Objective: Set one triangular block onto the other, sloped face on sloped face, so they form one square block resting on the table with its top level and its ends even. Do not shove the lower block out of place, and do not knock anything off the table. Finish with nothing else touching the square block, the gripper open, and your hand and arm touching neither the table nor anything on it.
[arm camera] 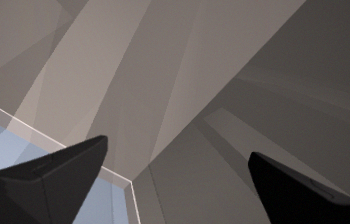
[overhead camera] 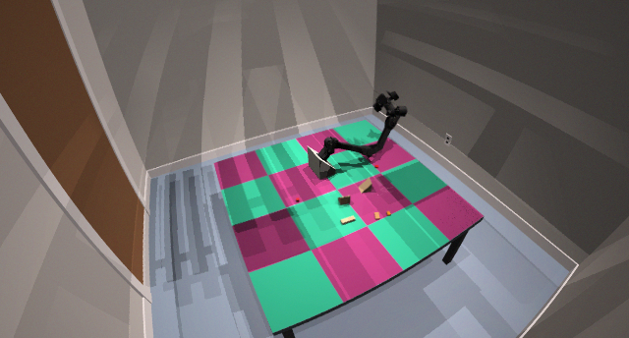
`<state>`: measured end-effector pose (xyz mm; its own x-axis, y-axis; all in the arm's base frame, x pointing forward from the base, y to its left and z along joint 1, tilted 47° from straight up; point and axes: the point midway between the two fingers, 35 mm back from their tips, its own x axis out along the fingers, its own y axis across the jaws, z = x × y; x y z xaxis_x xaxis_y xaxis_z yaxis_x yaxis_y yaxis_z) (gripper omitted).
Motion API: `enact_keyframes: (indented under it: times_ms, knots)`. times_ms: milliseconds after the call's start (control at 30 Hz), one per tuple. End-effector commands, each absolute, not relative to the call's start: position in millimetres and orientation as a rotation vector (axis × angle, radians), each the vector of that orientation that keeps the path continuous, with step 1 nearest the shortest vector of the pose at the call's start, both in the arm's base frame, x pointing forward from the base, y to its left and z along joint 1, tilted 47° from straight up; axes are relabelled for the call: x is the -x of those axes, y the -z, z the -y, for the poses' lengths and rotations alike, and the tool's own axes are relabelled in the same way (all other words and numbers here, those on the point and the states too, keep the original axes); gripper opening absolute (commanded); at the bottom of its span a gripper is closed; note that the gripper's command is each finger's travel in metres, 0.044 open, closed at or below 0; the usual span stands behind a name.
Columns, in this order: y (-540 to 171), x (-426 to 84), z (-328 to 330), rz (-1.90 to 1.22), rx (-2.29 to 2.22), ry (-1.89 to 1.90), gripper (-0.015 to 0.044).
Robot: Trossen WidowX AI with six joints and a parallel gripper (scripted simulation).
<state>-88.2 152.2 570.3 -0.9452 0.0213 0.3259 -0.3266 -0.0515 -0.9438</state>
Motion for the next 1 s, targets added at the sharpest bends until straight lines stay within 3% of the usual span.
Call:
enact_keyframes:
  times_ms: [0, 433, 767, 967]
  knots:
    - [-581.9, 106.7, -92.5, 2.053, -0.539, -2.14, 0.044]
    - [-558.4, 103.7, 130.1, 2.406, -1.249, -2.257, 0.044]
    - [-486.1, 29.3, 263.6, 2.751, -1.777, -2.278, 0.044]
    - [-447.2, -23.6, 299.7, 2.914, -2.003, -2.32, 0.044]
